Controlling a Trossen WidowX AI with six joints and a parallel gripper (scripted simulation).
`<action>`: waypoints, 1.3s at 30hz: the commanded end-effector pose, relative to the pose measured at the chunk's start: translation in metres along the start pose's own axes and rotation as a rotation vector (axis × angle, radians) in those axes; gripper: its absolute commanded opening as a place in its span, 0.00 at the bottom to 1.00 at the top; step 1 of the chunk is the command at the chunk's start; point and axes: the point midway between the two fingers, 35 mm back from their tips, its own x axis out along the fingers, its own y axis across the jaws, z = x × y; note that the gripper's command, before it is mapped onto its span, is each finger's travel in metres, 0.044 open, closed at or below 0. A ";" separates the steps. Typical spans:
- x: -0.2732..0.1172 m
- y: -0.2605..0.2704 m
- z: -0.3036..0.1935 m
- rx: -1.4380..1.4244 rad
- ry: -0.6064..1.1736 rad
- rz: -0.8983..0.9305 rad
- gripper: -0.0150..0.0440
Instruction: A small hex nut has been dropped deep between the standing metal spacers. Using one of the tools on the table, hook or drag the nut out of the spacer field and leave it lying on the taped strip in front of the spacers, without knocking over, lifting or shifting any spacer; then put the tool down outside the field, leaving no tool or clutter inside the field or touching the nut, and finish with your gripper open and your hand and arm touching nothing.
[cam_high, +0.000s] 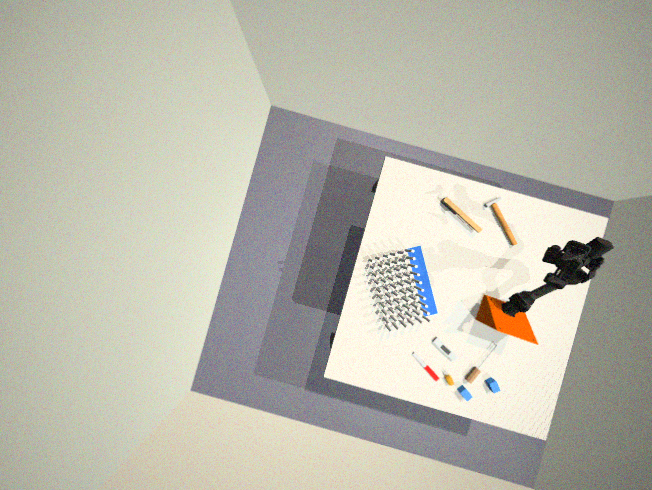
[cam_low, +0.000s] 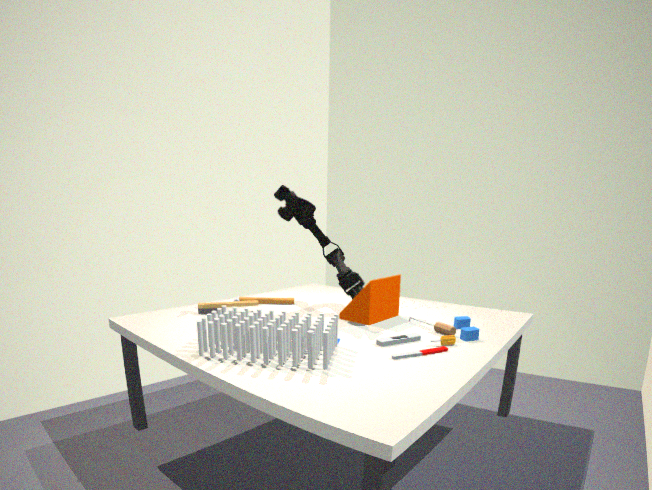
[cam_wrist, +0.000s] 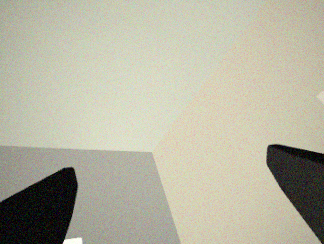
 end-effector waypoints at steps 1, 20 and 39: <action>0.048 -0.033 0.045 -0.337 -0.128 -0.079 1.00; 0.116 -0.149 0.186 -1.250 -0.282 -0.506 1.00; 0.094 -0.264 0.295 -1.916 -0.075 -1.033 1.00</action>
